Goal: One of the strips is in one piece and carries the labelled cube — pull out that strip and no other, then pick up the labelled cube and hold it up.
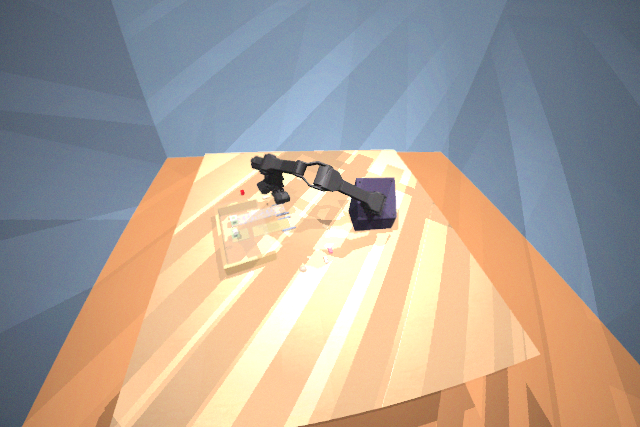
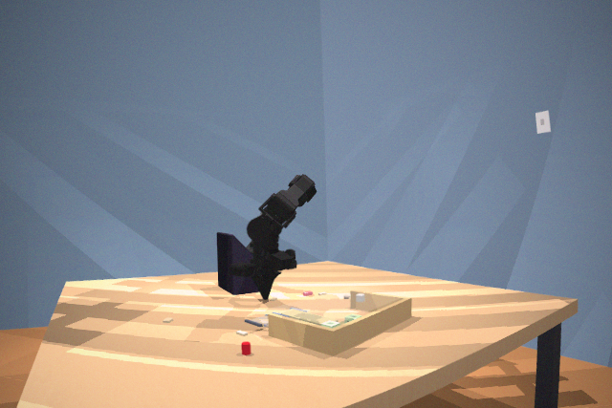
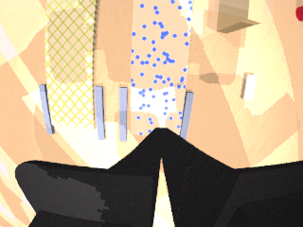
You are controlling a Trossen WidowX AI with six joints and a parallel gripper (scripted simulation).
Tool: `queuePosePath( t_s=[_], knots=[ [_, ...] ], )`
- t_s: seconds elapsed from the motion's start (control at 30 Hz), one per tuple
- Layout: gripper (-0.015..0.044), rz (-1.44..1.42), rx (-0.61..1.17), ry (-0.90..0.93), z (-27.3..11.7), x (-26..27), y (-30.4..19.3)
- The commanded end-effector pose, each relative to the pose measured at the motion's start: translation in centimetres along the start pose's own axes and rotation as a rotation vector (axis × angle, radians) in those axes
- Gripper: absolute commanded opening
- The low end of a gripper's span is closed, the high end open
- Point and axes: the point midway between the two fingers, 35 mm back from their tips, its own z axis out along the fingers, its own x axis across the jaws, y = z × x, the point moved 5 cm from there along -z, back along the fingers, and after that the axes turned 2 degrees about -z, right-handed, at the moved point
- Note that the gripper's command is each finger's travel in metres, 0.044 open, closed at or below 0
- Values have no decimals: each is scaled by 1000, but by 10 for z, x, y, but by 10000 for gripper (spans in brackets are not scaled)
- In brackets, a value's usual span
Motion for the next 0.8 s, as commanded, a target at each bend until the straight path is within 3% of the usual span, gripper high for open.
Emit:
queuePosePath(
  t_s=[0.0,0.77],
  knots=[
    [0,10,1,6,7,0,-2],
    [0,10,1,8,45,0,-4]
  ],
)
